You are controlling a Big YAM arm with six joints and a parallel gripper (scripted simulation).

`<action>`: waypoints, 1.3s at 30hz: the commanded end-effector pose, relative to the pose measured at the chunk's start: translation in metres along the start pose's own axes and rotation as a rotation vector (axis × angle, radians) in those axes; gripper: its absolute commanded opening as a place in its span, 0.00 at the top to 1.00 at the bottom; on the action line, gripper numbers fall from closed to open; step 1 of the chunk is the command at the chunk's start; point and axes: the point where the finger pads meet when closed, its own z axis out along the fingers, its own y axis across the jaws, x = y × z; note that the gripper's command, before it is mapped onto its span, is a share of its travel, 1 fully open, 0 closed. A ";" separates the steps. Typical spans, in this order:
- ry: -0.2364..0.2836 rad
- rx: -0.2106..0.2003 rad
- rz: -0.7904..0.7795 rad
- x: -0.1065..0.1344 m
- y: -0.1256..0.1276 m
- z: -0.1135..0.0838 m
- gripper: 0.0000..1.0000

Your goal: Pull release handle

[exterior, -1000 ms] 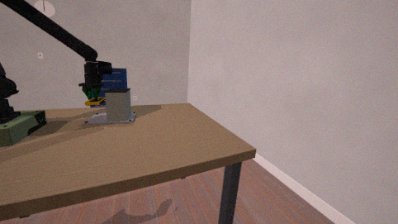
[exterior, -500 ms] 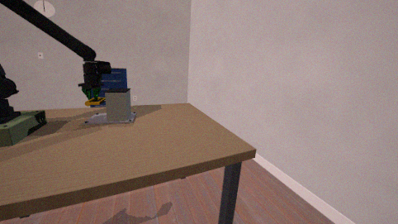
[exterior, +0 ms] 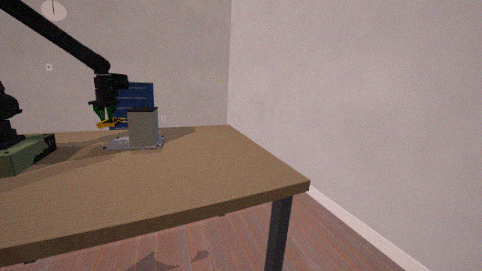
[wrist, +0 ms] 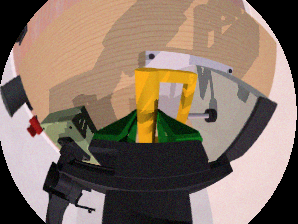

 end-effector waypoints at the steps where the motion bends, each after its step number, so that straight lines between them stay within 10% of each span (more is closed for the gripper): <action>1: 0.002 -0.026 -0.012 -0.003 0.026 0.003 1.00; 32: 0.012 -0.065 -0.008 0.001 0.056 0.001 1.00; 39: 0.002 -0.026 -0.012 -0.003 0.028 0.003 1.00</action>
